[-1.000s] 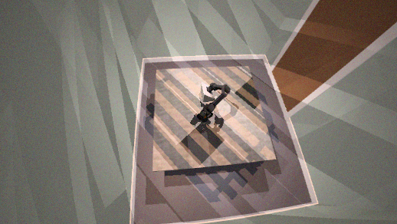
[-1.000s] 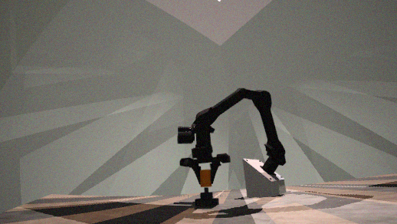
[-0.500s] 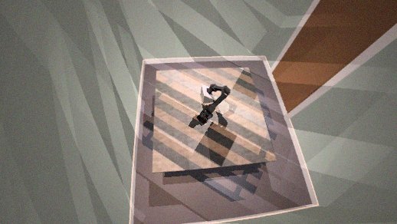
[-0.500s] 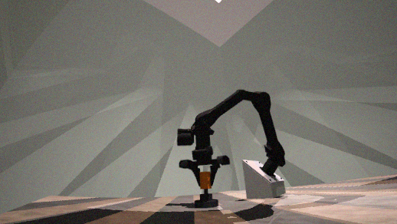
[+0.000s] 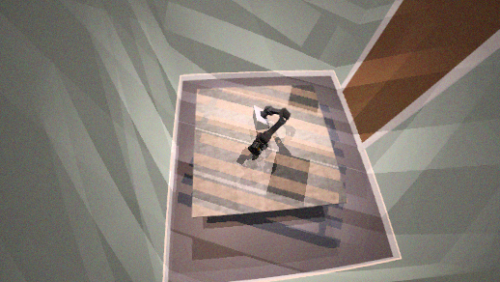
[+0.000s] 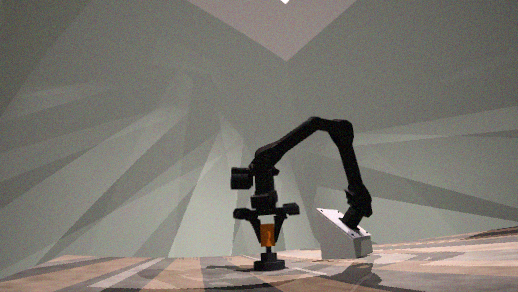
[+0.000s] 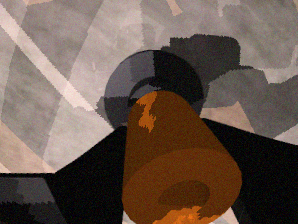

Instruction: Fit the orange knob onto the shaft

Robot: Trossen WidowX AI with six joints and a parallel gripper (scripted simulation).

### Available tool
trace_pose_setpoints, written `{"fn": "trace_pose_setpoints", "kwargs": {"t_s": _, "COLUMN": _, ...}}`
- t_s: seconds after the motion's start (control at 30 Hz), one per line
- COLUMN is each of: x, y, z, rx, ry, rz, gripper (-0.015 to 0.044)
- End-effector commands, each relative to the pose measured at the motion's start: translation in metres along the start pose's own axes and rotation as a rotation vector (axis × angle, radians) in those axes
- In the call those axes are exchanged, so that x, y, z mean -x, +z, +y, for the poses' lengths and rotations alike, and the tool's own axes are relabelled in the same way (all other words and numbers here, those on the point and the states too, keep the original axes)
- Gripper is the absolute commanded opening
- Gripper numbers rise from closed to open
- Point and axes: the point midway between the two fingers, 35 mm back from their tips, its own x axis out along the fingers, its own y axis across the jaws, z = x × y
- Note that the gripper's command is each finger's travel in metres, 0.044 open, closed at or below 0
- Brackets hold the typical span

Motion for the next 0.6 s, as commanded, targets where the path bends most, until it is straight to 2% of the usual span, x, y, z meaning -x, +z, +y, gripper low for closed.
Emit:
{"fn": "trace_pose_setpoints", "kwargs": {"t_s": 0.0, "x": -0.0003, "y": -0.0003, "z": -0.001, "rx": -0.004, "ry": -0.005, "rz": -0.003, "gripper": 0.0}}
{"fn": "trace_pose_setpoints", "kwargs": {"t_s": 0.37, "x": 0.0043, "y": -0.0028, "z": -0.0004, "rx": 0.006, "ry": -0.005, "rz": -0.002, "gripper": 0.0}}
{"fn": "trace_pose_setpoints", "kwargs": {"t_s": 0.57, "x": 0.0058, "y": -0.0037, "z": -0.0002, "rx": 0.195, "ry": -0.005, "rz": -0.002, "gripper": 0.0}}
